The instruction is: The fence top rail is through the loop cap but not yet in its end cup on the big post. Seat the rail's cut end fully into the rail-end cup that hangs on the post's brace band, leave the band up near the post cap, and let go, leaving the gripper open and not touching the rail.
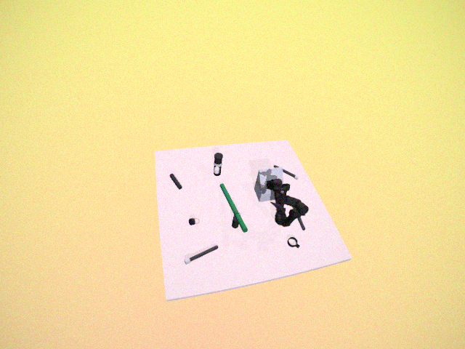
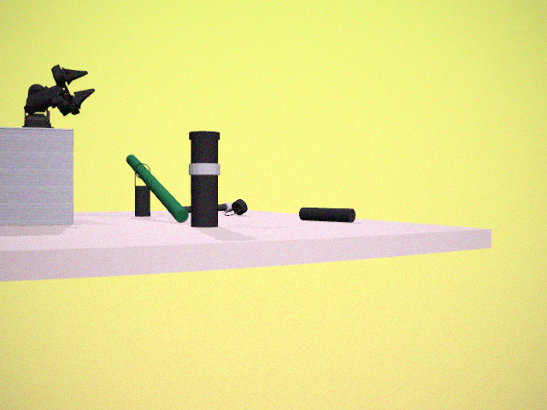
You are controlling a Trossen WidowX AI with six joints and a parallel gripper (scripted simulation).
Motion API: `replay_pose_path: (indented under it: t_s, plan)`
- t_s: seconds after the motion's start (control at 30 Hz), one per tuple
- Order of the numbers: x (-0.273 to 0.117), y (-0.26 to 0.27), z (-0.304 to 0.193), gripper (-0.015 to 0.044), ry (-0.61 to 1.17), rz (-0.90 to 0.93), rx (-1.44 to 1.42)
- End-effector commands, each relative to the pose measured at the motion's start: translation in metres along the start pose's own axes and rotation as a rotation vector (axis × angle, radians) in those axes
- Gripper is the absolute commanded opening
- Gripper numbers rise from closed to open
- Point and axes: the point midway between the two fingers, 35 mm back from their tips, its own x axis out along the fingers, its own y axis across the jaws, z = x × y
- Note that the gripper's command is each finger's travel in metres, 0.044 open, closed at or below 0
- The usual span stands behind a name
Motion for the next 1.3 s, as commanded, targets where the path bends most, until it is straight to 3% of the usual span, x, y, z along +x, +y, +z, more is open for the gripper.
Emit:
replay_pose_path:
  t_s: [0.0, 0.23, 0.43, 0.63, 0.97, 1.27]
  plan:
    - [0.000, 0.001, 0.000, 0.0426, -0.001, 0.000, 0.008]
    - [0.017, 0.039, -0.010, 0.0440, -0.050, 0.011, 0.344]
    - [0.059, 0.097, -0.002, 0.0440, -0.223, 0.048, 0.955]
    - [0.110, 0.143, 0.038, 0.0440, -0.439, 0.197, 1.550]
    - [0.169, 0.168, 0.132, 0.0440, -0.711, 0.635, 2.194]
    - [0.196, 0.163, 0.239, 0.0440, -0.851, 1.309, 2.581]
